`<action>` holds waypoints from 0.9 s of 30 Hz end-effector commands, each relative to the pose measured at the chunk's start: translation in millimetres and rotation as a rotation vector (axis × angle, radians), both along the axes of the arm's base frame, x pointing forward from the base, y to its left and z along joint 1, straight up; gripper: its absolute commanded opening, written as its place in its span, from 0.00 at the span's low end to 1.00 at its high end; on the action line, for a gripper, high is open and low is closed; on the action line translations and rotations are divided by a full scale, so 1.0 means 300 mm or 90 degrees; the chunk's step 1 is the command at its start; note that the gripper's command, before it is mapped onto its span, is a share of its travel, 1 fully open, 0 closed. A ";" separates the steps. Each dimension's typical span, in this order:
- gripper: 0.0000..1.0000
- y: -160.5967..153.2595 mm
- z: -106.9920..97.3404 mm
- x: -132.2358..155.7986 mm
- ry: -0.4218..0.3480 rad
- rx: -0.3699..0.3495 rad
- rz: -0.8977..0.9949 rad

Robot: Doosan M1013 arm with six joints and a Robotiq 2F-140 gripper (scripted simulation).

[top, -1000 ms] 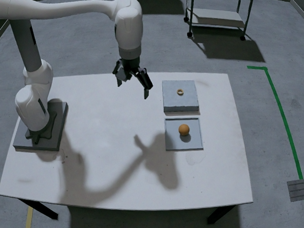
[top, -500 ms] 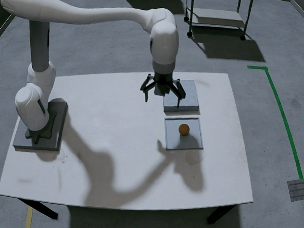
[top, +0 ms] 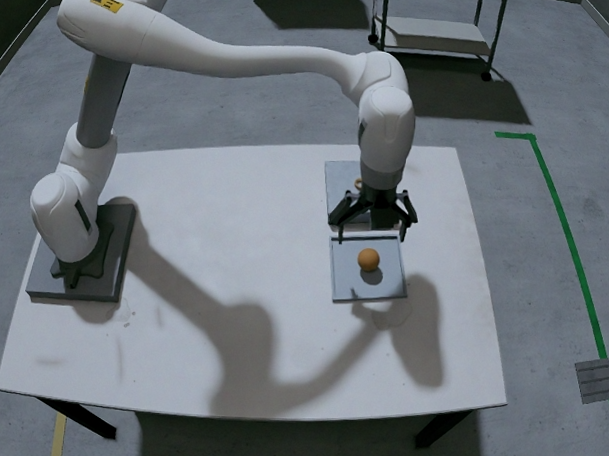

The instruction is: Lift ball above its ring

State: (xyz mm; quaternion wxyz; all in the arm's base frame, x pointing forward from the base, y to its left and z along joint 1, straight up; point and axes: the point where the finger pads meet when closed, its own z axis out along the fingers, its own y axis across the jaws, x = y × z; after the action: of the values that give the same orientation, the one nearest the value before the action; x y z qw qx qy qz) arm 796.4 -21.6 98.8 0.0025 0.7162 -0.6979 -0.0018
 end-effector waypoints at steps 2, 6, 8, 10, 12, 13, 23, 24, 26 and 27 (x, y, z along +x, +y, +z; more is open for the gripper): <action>1.00 0.000 -0.023 0.006 -0.001 0.001 0.002; 1.00 0.000 -0.133 0.003 -0.001 0.001 0.002; 1.00 0.000 -0.217 0.003 -0.001 0.001 0.002; 1.00 0.000 -0.260 0.002 -0.001 0.001 0.002; 1.00 0.000 -0.323 0.001 -0.001 0.001 0.002; 1.00 0.000 -0.326 0.001 -0.001 0.001 0.002; 1.00 0.000 -0.326 0.001 -0.001 0.001 0.002; 1.00 0.000 -0.326 0.001 -0.001 0.001 0.002; 0.10 0.000 -0.326 0.001 -0.001 0.001 0.002; 0.10 0.000 -0.326 0.001 -0.001 0.001 0.002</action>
State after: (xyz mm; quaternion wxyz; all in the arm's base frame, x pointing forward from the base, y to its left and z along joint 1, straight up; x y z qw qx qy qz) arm 796.0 -21.7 -0.2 0.0023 0.7173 -0.6967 -0.0024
